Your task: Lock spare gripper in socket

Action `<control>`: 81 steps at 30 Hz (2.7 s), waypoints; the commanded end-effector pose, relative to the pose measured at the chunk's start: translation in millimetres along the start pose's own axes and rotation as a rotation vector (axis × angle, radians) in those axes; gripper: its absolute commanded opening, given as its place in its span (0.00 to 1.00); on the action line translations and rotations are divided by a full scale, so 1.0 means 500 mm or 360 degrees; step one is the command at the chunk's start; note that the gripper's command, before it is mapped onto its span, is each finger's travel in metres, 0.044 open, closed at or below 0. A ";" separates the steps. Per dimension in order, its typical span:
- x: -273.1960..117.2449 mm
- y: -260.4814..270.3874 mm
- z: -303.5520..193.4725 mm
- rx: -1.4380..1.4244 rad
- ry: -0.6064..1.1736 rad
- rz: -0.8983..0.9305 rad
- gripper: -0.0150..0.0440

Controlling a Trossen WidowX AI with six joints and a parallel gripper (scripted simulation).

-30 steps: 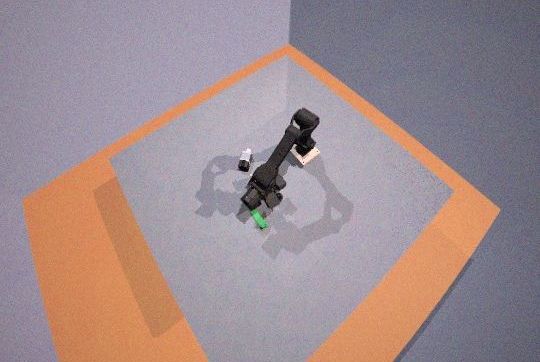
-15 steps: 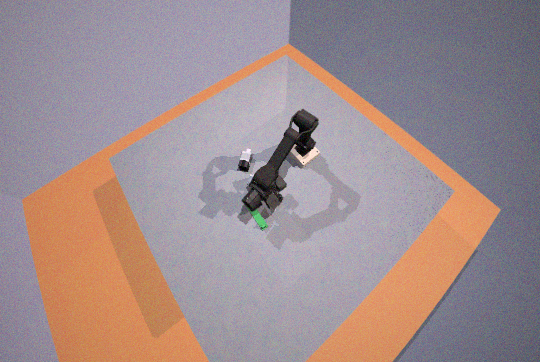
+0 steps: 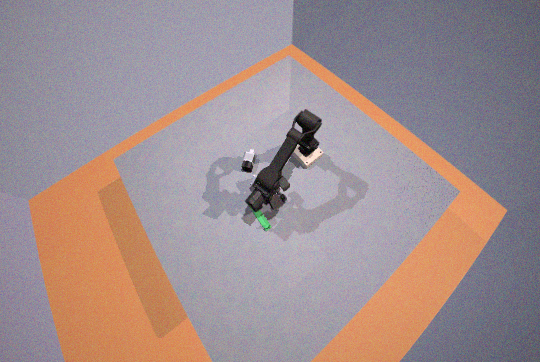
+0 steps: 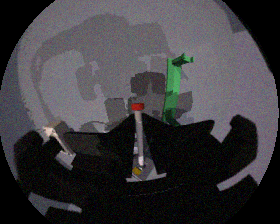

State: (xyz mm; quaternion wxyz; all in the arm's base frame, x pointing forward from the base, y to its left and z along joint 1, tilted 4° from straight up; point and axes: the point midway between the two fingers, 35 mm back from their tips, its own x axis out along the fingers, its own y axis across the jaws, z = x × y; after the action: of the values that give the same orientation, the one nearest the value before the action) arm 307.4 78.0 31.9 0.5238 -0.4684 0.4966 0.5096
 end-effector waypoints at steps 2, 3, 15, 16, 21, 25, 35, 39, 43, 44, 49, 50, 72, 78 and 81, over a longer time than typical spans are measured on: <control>0.002 0.001 0.001 0.0005 -0.0005 0.0003 0.25; 0.002 0.001 0.001 0.0005 -0.0005 0.0003 0.25; -0.010 0.000 0.005 0.0011 -0.0166 0.0016 0.25; -0.012 0.000 0.006 0.0012 -0.0192 0.0017 0.25; -0.022 0.000 0.010 0.0015 -0.0324 0.0023 0.25; -0.026 -0.001 0.015 0.0013 -0.0379 0.0027 0.25; -0.033 -0.002 0.027 0.0009 -0.0406 0.0029 0.25; -0.036 -0.002 0.031 0.0011 -0.0409 0.0030 0.25; -0.039 -0.004 0.036 0.0013 -0.0410 0.0035 0.25; -0.039 -0.005 0.037 0.0014 -0.0410 0.0037 0.25; -0.039 -0.006 0.044 0.0016 -0.0410 0.0045 0.25; -0.039 -0.006 0.045 0.0016 -0.0409 0.0047 0.25; -0.039 -0.006 0.073 0.0019 -0.0404 0.0068 0.25; -0.039 -0.006 0.081 0.0020 -0.0402 0.0077 0.25; -0.039 -0.006 0.085 0.0020 -0.0401 0.0080 0.25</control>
State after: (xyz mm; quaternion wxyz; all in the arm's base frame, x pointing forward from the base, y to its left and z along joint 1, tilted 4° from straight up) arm 309.8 115.5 52.1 0.5703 -0.3852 0.4430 0.5745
